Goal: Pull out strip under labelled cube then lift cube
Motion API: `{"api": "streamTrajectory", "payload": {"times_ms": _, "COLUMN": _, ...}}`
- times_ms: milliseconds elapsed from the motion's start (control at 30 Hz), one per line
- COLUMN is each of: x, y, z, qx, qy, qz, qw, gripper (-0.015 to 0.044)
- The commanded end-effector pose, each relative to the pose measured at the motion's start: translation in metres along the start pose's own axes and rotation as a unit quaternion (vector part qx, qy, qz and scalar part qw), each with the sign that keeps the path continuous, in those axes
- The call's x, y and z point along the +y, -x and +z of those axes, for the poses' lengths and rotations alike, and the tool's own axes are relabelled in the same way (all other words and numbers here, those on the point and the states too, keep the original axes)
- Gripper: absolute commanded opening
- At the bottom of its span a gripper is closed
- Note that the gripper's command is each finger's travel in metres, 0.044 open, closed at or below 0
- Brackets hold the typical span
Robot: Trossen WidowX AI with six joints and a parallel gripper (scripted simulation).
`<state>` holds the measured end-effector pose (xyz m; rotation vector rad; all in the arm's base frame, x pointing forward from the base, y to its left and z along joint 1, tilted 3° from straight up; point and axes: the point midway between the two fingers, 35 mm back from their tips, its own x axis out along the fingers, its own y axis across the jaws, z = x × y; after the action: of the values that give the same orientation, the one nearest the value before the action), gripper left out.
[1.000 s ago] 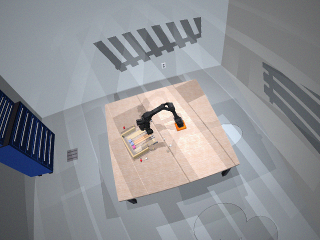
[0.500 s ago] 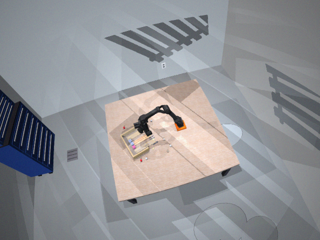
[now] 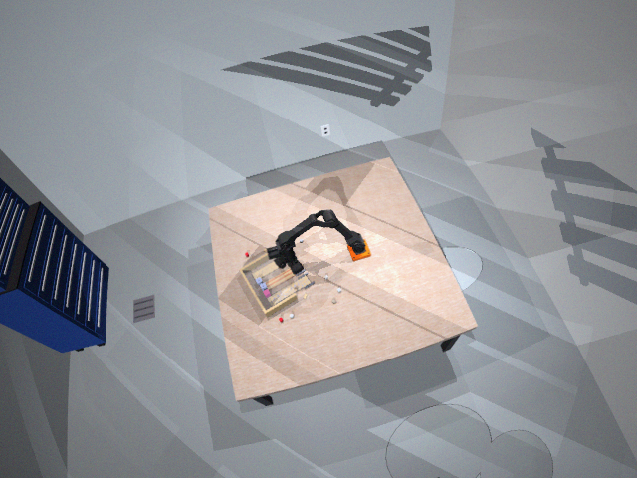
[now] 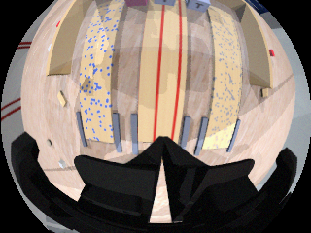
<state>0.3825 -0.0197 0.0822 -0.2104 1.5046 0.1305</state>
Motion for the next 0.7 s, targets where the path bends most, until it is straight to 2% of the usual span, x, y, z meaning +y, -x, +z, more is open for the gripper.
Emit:
{"api": "streamTrajectory", "payload": {"times_ms": 0, "x": 0.001, "y": -0.008, "z": 0.0, "qx": 0.0, "qy": 0.002, "qz": 0.003, "qw": 1.0, "gripper": 0.0}}
{"api": "streamTrajectory", "payload": {"times_ms": 667, "x": 0.003, "y": -0.039, "z": 0.001, "qx": 0.0, "qy": 0.002, "qz": 0.003, "qw": 1.0, "gripper": 0.0}}
